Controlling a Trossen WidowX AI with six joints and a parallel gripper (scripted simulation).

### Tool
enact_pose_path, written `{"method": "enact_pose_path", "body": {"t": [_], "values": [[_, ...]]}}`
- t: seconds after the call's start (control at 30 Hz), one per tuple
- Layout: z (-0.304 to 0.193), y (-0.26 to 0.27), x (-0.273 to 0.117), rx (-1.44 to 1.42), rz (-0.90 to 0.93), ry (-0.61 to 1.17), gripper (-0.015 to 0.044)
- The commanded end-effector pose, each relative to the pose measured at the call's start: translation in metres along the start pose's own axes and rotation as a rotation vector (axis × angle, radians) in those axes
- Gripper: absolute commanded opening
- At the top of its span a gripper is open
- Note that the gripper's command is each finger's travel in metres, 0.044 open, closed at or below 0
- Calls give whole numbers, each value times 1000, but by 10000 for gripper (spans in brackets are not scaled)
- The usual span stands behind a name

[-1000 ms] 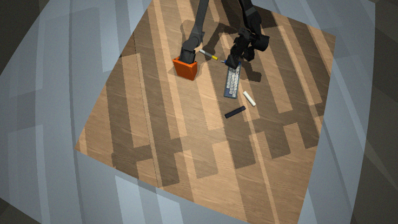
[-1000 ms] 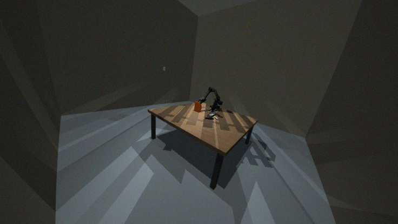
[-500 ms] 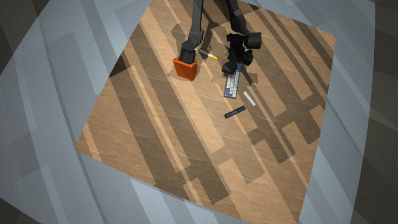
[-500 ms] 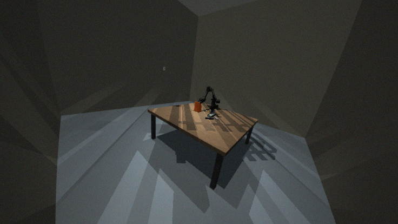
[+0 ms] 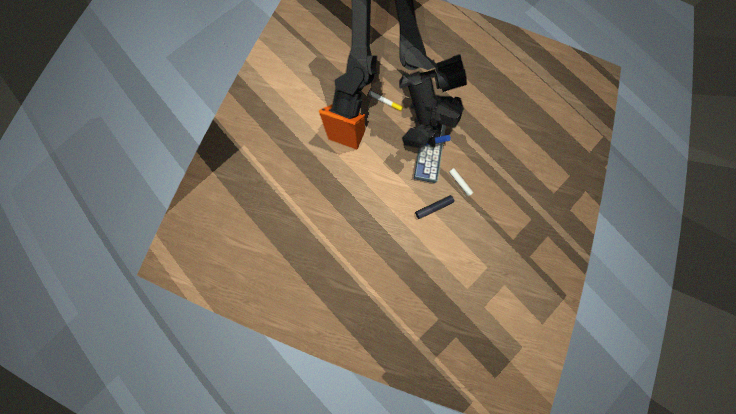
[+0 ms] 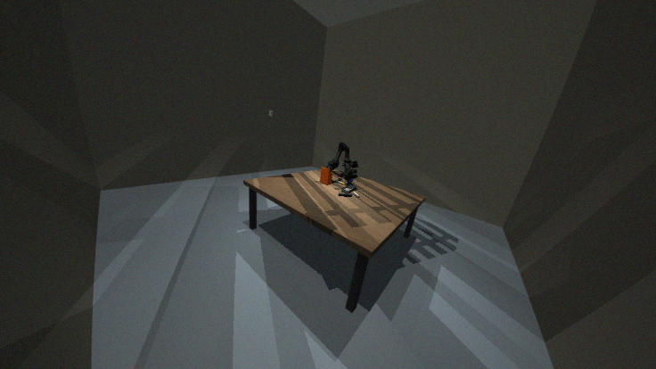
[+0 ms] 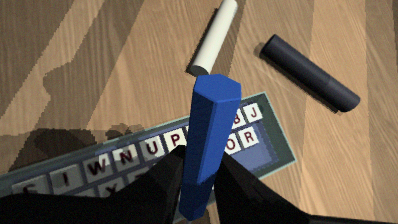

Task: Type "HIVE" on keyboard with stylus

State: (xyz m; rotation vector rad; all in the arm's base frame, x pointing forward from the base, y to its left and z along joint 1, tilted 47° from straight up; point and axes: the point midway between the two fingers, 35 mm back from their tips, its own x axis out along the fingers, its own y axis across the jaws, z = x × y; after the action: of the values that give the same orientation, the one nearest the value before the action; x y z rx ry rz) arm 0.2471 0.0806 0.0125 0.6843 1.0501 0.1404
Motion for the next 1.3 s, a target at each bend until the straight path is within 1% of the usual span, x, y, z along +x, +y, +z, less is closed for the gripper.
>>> {"method": "enact_pose_path", "body": {"t": [0.0, 0.37, 0.67, 1.27], "values": [[18, -2, -6, 35, 14, -129, 0], [36, -22, -27, 165, 58, -400, 0], [37, -22, -24, 167, 58, -405, 0], [37, -18, 4, 168, 59, -404, 0]]}}
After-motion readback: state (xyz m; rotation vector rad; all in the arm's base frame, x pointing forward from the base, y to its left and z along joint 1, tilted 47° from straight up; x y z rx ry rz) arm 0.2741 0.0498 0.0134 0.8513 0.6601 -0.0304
